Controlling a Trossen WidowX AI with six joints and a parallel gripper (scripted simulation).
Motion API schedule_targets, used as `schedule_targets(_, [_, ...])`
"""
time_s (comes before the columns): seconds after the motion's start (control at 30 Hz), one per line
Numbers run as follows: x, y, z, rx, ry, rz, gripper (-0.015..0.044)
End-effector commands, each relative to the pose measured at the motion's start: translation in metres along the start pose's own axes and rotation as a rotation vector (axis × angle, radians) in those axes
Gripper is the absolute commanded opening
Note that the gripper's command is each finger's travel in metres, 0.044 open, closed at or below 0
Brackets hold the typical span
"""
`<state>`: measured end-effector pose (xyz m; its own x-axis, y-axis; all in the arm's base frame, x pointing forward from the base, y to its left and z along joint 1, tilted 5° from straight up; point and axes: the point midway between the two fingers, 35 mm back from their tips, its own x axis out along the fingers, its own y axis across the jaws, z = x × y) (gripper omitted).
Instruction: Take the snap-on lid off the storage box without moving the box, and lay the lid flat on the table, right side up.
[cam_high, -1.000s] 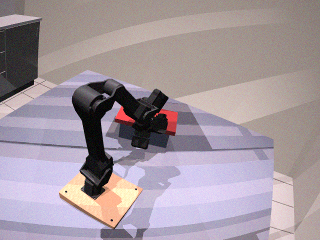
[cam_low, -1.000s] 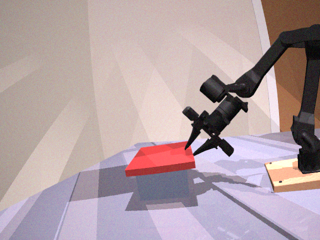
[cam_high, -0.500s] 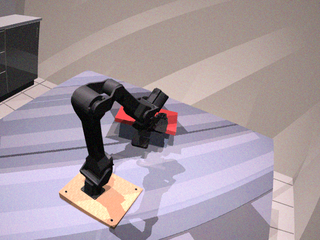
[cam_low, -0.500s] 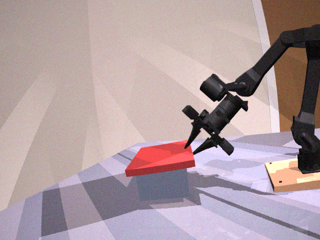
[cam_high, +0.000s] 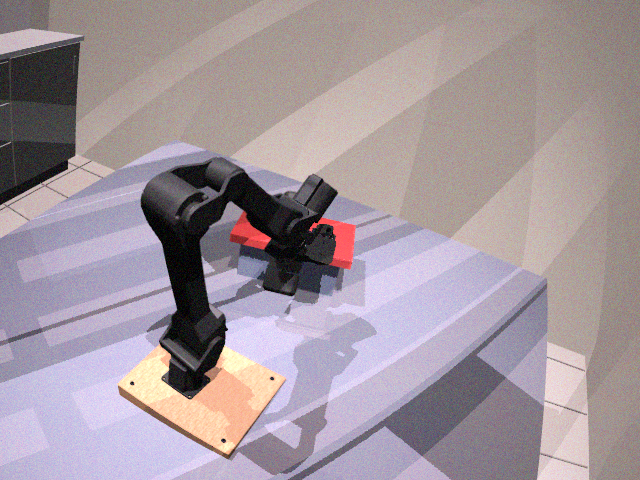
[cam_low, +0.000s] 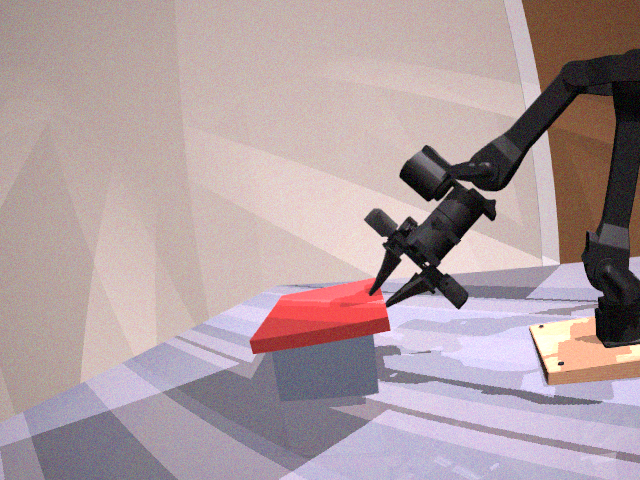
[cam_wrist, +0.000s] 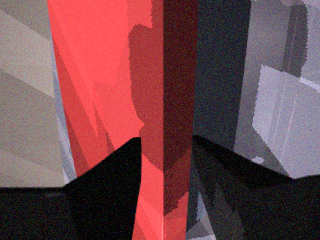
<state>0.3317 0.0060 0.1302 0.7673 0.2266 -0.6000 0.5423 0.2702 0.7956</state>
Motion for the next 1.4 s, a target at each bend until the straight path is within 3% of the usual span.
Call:
schedule_targets(0.0, [-0.0025, 0.0025, -0.0002, 0.000, -0.001, 0.005, 0.0000])
schedule_targets(1.37, [0.0006, 0.0036, -0.0001, -0.001, -0.001, 0.003, 0.0000])
